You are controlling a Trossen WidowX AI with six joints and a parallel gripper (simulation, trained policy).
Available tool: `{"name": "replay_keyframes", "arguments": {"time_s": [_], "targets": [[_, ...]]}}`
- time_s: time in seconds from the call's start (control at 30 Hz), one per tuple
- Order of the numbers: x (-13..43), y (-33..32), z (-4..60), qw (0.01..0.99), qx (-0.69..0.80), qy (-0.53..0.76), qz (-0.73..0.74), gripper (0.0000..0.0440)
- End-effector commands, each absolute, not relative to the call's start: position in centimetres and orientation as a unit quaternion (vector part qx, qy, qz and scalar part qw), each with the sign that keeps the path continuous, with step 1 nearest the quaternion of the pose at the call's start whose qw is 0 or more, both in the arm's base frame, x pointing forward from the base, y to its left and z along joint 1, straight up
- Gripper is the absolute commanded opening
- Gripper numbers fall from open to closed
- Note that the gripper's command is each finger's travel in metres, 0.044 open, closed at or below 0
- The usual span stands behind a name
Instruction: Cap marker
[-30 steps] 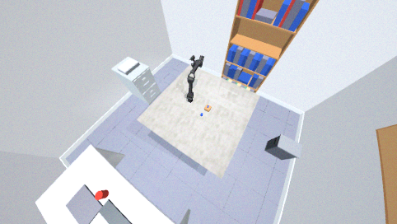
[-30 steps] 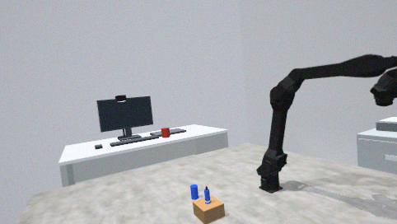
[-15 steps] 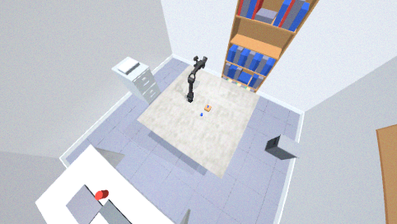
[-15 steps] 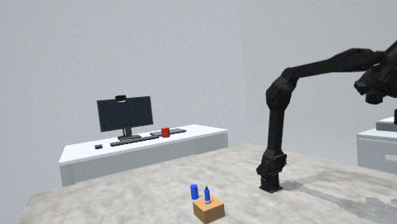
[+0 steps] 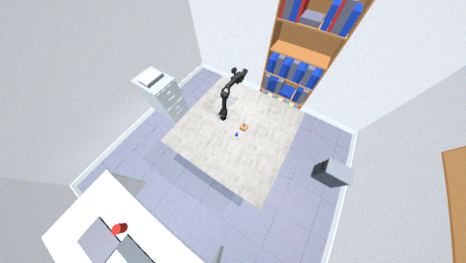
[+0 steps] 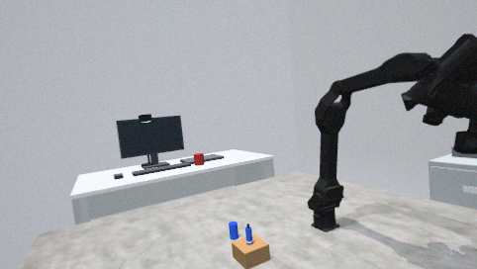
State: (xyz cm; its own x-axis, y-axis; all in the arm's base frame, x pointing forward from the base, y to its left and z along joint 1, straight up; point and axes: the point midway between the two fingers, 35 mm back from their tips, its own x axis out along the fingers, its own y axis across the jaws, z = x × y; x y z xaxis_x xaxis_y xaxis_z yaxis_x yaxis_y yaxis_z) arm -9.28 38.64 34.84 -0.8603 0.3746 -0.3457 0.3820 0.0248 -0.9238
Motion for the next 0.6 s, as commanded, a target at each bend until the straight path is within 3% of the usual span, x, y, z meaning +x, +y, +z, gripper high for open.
{"name": "replay_keyframes", "arguments": {"time_s": [0.0, 0.57], "targets": [[-7.6, 38.5, 34.8, -0.003, 0.287, 0.710, -0.643, 0.0329], [-0.5, 37.4, 34.4, -0.030, 0.367, 0.677, -0.637, 0.0330]]}}
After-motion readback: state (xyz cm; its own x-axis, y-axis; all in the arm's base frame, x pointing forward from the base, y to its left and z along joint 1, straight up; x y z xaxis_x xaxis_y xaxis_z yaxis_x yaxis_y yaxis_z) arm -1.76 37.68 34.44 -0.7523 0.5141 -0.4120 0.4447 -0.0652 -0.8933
